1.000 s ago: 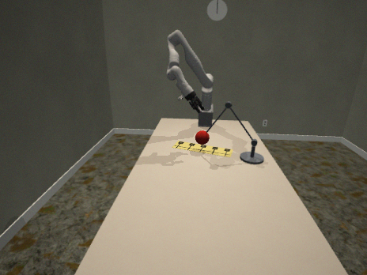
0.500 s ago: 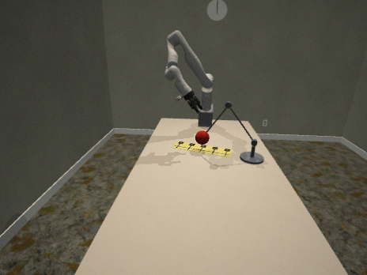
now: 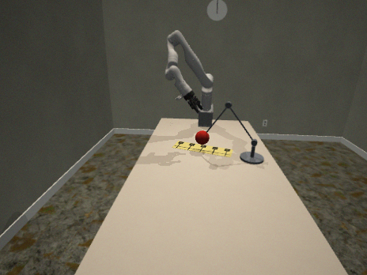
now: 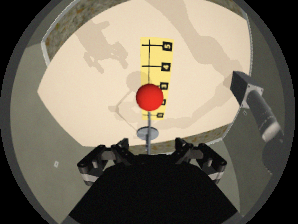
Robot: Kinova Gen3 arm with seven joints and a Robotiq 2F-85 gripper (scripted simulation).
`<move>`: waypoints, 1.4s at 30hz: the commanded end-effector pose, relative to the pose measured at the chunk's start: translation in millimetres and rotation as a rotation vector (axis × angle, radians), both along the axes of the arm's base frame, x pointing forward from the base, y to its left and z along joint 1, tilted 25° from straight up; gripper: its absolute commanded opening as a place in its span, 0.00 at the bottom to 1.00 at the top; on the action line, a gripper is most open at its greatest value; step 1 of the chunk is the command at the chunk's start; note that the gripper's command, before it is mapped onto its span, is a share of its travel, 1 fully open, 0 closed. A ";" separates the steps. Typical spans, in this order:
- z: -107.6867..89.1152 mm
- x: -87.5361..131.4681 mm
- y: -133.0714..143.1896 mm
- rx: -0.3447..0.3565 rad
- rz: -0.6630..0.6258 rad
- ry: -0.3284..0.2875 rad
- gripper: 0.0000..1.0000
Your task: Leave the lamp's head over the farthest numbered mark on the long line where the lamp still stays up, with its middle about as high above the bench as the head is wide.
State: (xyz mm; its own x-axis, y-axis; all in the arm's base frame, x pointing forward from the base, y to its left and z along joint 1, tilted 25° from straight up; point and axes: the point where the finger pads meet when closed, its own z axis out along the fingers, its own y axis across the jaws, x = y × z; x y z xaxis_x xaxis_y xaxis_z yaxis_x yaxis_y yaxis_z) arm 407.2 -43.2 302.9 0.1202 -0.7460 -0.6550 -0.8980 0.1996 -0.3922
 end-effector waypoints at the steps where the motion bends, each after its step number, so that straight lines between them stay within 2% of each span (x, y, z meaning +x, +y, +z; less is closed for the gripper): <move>1: 0.3 0.1 -0.1 0.000 0.000 -0.001 1.00; 31: 0.3 0.1 -0.1 0.000 0.000 -0.001 1.00; 42: 5.4 3.6 20.1 -0.131 -0.102 0.025 1.00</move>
